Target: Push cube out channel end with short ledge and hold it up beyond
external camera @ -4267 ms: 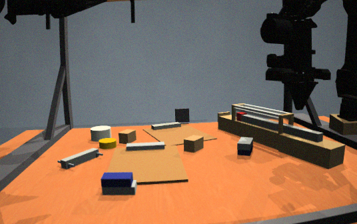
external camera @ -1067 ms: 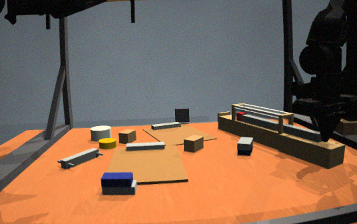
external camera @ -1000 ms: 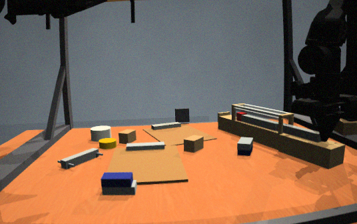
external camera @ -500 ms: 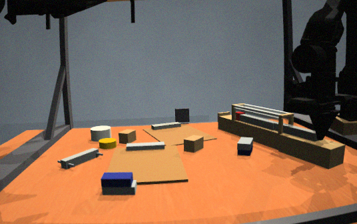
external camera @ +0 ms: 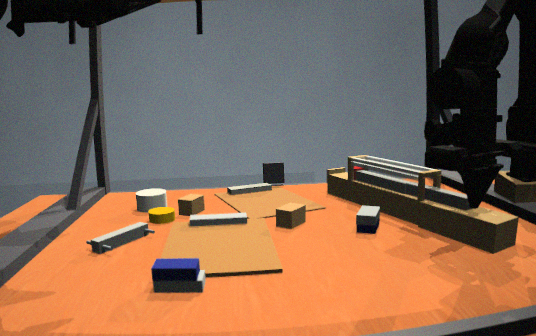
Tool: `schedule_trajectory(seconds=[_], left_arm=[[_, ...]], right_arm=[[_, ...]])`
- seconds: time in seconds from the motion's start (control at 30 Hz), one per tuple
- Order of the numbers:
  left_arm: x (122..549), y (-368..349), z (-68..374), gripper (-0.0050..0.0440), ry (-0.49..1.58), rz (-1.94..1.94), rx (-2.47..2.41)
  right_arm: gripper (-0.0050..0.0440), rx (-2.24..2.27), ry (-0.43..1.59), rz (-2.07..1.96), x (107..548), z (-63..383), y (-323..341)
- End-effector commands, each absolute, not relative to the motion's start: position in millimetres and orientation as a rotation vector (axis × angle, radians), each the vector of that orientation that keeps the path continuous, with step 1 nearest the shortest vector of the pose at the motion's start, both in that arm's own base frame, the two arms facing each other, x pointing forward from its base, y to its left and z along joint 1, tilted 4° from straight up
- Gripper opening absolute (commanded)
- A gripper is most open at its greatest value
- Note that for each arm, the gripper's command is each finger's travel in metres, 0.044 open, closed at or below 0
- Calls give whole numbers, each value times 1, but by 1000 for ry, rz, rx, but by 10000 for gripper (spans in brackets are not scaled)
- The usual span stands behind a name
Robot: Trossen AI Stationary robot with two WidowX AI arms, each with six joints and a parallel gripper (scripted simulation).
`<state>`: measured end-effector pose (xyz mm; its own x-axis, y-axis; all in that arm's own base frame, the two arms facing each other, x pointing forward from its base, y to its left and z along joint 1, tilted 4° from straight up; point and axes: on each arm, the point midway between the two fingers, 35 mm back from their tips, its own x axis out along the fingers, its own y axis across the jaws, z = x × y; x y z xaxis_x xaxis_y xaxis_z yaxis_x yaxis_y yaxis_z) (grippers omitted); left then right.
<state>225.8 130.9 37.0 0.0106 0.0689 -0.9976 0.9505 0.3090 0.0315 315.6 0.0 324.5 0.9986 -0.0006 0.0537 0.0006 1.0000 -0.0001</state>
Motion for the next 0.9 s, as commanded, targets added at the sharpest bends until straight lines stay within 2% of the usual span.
schedule_trajectory(seconds=[0.0,0.87], left_arm=[[231,126,40,0,1360,-916,1041],[239,103,40,0,1359,-912,1044]], right_arm=[[400,6,-70,-2,314,331,0],[400,6,-70,-2,314,331,0]])
